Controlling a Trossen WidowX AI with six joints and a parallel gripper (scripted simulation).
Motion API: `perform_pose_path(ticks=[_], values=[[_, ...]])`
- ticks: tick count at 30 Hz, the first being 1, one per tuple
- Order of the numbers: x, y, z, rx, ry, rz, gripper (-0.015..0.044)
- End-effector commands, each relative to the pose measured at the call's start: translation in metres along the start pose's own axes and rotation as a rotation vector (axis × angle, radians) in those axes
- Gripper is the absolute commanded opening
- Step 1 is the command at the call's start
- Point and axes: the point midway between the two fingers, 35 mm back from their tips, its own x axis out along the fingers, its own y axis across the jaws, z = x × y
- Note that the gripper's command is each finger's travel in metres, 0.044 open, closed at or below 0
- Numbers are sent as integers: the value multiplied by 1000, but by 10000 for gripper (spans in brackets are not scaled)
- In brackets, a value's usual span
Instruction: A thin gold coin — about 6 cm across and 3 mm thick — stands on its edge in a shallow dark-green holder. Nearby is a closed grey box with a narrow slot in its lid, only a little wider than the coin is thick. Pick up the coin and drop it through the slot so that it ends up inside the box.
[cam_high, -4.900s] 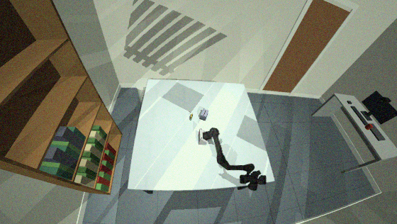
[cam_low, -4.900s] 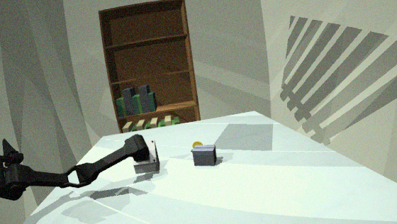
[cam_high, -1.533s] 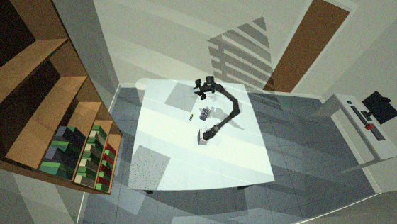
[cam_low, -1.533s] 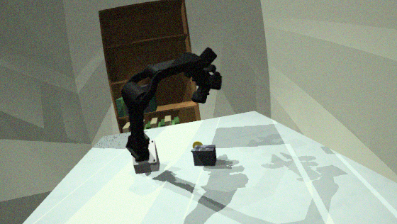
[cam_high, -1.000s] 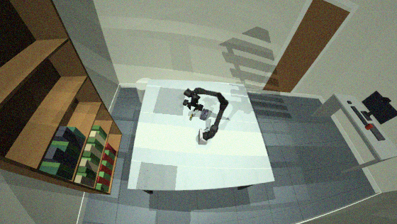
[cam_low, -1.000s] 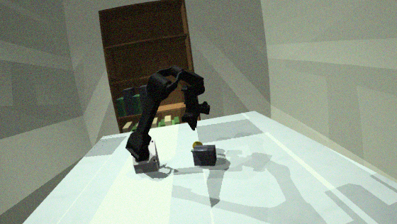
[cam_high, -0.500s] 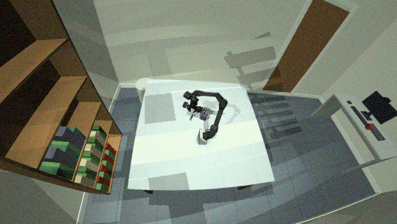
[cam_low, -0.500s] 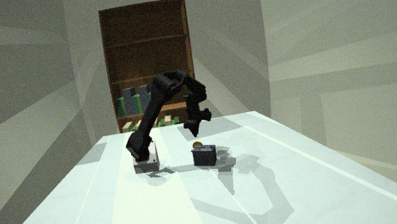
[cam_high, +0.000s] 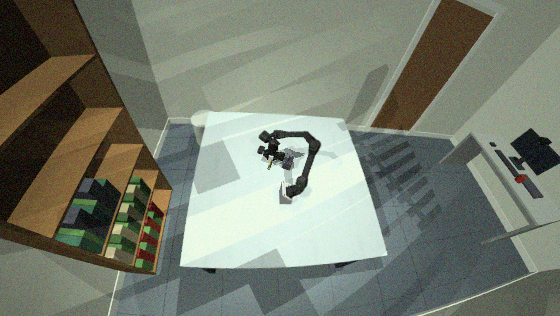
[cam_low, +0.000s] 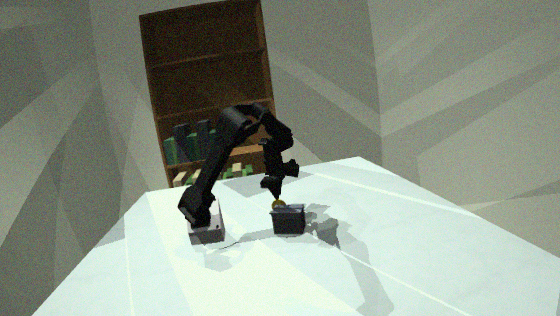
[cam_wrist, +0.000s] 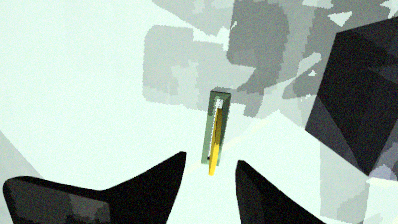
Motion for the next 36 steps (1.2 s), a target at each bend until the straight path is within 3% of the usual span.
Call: perform_pose_path(ticks=[1,31,36], values=[[9,-1,0,-8,-2,-4,161],[54,-3,-1,-7,-3,-8,161],[54,-3,-1,-7,-3,-8,29]])
